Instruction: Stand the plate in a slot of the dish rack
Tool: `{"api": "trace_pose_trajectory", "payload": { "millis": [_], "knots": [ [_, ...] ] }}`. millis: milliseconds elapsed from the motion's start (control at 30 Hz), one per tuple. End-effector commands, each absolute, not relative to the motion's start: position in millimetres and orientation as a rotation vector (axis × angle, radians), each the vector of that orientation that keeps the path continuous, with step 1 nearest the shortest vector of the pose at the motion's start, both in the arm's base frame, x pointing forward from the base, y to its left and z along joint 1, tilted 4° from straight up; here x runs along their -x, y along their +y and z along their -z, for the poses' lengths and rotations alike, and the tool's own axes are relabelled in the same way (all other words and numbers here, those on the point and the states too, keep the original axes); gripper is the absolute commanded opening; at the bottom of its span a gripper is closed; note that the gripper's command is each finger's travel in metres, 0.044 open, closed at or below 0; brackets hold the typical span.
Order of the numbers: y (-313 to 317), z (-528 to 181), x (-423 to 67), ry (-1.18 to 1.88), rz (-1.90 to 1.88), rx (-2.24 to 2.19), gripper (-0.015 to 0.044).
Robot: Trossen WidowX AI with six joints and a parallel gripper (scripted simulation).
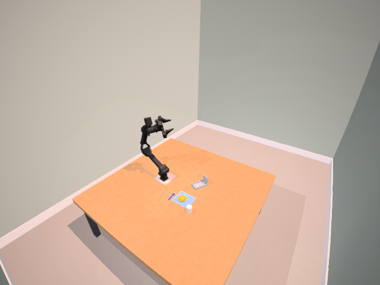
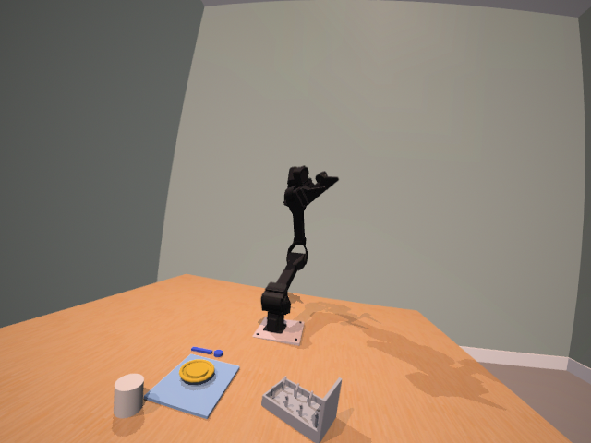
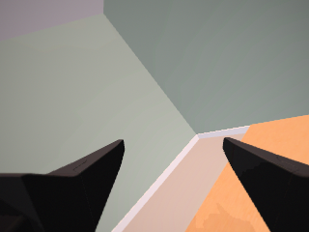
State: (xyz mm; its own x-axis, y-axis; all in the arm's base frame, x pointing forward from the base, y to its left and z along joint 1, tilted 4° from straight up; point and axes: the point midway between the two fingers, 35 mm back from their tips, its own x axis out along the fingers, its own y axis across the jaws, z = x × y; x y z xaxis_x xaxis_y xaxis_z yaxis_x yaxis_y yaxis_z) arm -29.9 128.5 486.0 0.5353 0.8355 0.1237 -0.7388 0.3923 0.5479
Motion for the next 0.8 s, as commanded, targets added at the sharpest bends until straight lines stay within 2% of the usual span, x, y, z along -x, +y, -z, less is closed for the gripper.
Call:
{"api": "trace_pose_trajectory", "payload": {
  "millis": [0, 367, 767],
  "knots": [
    [121.2, -483.9, -16.6, 0.217, -0.901, -0.604, 0.04],
    [96.0, -457.2, -125.6, 0.336, -0.641, -0.572, 0.04],
    [65.2, -396.4, -226.3, 0.52, -0.404, -0.487, 0.04]
  ]
}}
